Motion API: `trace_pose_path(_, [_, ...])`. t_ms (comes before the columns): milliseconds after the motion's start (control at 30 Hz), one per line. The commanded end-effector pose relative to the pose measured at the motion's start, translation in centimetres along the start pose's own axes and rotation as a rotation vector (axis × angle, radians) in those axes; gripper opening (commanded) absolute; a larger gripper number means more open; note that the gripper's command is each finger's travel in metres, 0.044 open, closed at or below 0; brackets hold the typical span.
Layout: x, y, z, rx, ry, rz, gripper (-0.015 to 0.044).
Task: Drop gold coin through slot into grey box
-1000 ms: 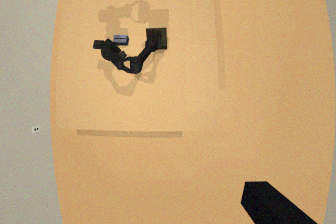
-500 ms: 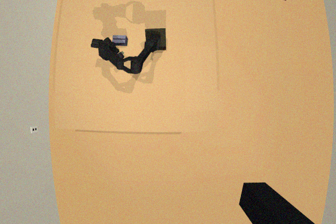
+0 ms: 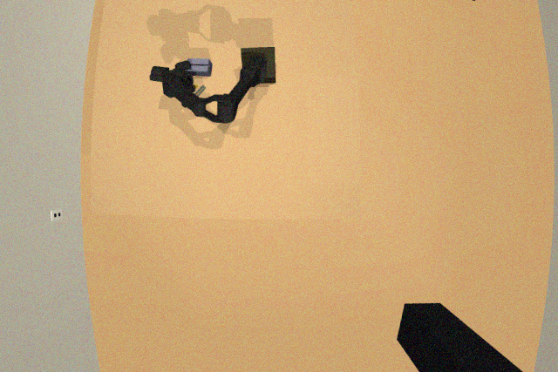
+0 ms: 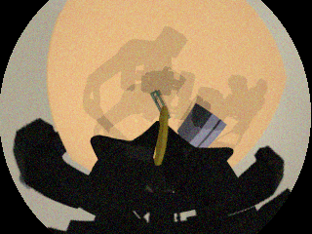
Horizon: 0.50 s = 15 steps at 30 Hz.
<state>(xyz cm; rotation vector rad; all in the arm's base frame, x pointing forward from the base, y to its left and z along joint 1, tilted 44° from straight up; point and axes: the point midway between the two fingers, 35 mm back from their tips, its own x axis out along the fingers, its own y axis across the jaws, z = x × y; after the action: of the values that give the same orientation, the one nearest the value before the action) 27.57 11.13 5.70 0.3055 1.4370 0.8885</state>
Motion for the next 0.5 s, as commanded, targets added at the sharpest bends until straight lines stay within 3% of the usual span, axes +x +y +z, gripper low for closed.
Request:
trace_pose_path(0, [-0.13, 0.19, 0.21, 0.131, -0.002, -0.003, 0.0])
trace_pose_path(200, [-0.16, 0.37, 0.37, 0.305, -0.002, -0.002, 0.0])
trace_pose_path(467, [-0.17, -0.02, 0.33, 0.31, -0.002, -0.004, 0.0])
